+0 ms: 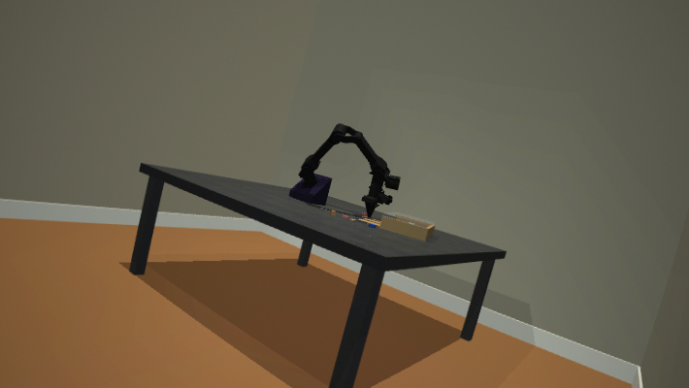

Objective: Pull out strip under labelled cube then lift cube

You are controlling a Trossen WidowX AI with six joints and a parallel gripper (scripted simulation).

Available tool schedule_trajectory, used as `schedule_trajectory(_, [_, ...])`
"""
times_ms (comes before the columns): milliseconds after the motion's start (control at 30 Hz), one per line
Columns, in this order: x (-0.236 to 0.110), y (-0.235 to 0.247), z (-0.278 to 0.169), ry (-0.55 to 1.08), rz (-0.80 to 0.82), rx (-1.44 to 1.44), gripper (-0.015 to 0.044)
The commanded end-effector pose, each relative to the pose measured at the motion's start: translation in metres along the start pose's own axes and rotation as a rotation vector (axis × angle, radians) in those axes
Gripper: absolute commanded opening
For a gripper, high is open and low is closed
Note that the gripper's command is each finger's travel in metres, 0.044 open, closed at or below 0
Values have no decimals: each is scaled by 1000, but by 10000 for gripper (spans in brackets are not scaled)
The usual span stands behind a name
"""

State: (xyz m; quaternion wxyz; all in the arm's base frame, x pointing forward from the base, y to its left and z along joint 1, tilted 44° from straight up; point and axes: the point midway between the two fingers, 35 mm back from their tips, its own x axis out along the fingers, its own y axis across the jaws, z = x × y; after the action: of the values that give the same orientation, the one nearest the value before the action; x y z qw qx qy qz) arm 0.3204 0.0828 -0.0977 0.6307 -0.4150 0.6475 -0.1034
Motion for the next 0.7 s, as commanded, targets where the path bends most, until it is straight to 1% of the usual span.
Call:
schedule_trajectory(0, [5,1,-13,21,-2,-7,0])
schedule_trajectory(667, [6,1,-43,22,-2,-8,0])
